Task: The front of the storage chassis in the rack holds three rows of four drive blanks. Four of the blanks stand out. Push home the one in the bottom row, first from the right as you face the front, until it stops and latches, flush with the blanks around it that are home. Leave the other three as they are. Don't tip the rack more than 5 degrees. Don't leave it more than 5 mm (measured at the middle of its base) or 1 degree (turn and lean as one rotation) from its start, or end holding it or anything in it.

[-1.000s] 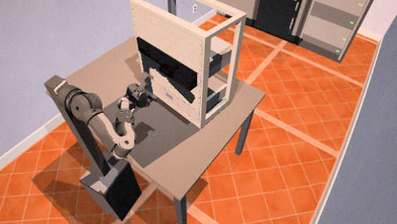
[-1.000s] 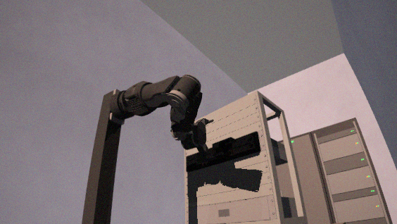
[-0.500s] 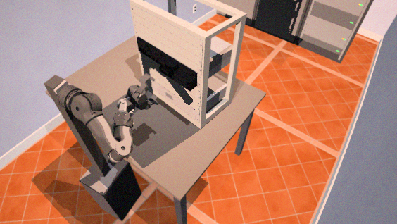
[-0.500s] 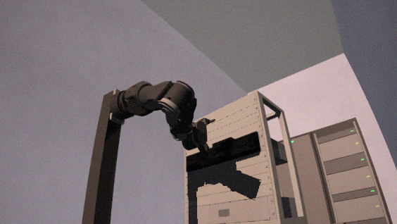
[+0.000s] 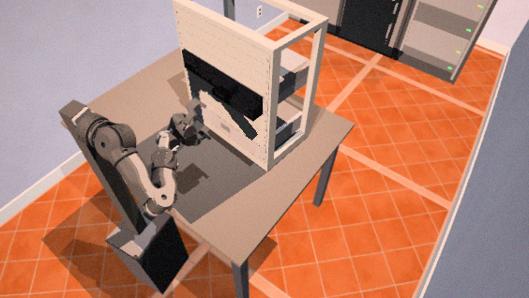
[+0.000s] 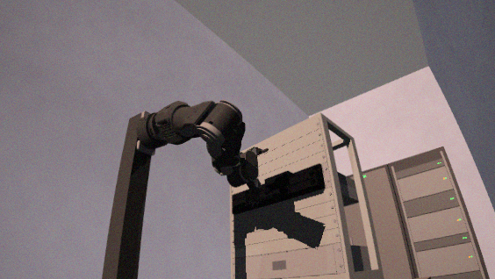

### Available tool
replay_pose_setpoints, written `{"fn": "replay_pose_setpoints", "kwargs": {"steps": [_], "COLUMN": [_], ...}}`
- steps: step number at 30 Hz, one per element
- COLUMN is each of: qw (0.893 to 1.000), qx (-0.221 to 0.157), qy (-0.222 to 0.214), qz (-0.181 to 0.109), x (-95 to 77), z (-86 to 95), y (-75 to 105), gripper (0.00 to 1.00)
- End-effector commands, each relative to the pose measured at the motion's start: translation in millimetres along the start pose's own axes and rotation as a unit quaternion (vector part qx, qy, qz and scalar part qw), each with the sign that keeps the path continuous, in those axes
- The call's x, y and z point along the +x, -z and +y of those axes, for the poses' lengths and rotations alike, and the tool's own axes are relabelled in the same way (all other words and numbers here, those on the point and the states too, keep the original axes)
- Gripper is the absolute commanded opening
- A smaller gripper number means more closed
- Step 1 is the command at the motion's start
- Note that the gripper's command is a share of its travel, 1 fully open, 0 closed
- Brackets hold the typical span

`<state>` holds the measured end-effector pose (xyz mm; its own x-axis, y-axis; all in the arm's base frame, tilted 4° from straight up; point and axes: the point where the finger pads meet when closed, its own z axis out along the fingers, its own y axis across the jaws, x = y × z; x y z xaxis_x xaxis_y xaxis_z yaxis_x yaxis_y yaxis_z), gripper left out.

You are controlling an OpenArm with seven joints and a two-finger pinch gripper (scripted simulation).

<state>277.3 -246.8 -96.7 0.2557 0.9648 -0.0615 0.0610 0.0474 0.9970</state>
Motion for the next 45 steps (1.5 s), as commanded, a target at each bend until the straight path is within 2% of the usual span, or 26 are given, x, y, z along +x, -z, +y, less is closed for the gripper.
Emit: {"fn": "replay_pose_setpoints", "kwargs": {"steps": [1, 19, 28, 45], "qw": [1.0, 1.0, 1.0, 1.0], "qx": [-0.001, 0.0, 0.002, 0.001], "qy": [-0.001, -0.001, -0.002, -0.001], "qz": [-0.001, -0.001, -0.002, 0.0], "x": [-0.3, -1.2, -28.8, -28.3], "z": [1.2, 1.9, 33.9, 35.2], "y": [0.4, -0.2, -18.5, -19.0], "gripper": [1.0, 1.0, 1.0, 1.0]}}
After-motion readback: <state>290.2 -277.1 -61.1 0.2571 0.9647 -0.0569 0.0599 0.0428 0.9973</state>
